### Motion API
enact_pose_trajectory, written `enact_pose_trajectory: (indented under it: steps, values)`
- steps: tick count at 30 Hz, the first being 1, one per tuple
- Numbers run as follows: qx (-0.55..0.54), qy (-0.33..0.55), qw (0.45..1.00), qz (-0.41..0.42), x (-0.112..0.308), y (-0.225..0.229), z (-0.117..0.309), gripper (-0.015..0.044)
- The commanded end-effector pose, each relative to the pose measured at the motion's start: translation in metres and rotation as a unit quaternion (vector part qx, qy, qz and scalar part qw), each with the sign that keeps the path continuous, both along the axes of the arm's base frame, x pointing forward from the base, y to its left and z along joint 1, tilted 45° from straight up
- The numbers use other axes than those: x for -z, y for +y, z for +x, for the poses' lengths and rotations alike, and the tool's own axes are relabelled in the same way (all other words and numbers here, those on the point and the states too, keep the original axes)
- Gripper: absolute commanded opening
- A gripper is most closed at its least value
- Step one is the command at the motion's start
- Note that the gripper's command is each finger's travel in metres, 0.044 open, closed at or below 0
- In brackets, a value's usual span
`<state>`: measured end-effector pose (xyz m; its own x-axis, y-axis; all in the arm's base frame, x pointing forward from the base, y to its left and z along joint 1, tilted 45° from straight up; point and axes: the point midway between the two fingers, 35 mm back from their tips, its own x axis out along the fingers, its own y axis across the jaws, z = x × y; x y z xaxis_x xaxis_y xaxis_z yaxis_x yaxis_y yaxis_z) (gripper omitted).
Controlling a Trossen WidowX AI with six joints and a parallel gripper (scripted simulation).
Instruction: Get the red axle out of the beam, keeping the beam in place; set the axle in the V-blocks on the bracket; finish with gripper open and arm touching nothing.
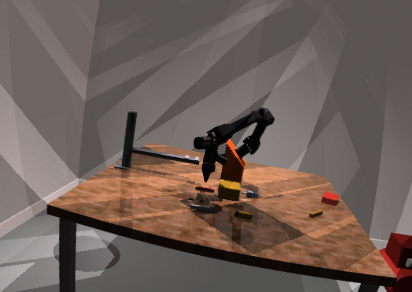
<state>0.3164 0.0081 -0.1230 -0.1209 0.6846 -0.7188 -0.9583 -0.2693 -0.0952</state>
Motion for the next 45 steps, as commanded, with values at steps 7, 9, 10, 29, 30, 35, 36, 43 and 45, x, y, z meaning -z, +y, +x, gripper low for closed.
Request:
enact_pose_trajectory:
  steps: [7,9,10,29,30,35,36,43,45]
  values:
    - [0.000,0.005,1.000,0.003,0.013,0.014,-0.004,0.0440]
    - [0.000,0.005,1.000,0.003,0.015,0.017,-0.004,0.0440]
    - [0.000,0.005,1.000,0.003,0.016,0.018,-0.004,0.0440]
    - [0.000,0.005,1.000,0.005,0.037,0.039,-0.010,0.0440]
    - [0.000,0.005,1.000,0.005,0.038,0.040,-0.010,0.0440]
    - [0.000,0.005,1.000,0.005,0.038,0.040,-0.010,0.0440]
    - [0.000,0.005,1.000,0.005,0.038,0.040,-0.010,0.0440]
    - [-0.001,0.004,1.000,0.003,0.038,0.038,-0.010,0.0282]
    - [-0.001,0.004,1.000,0.003,0.038,0.038,-0.010,0.0230]
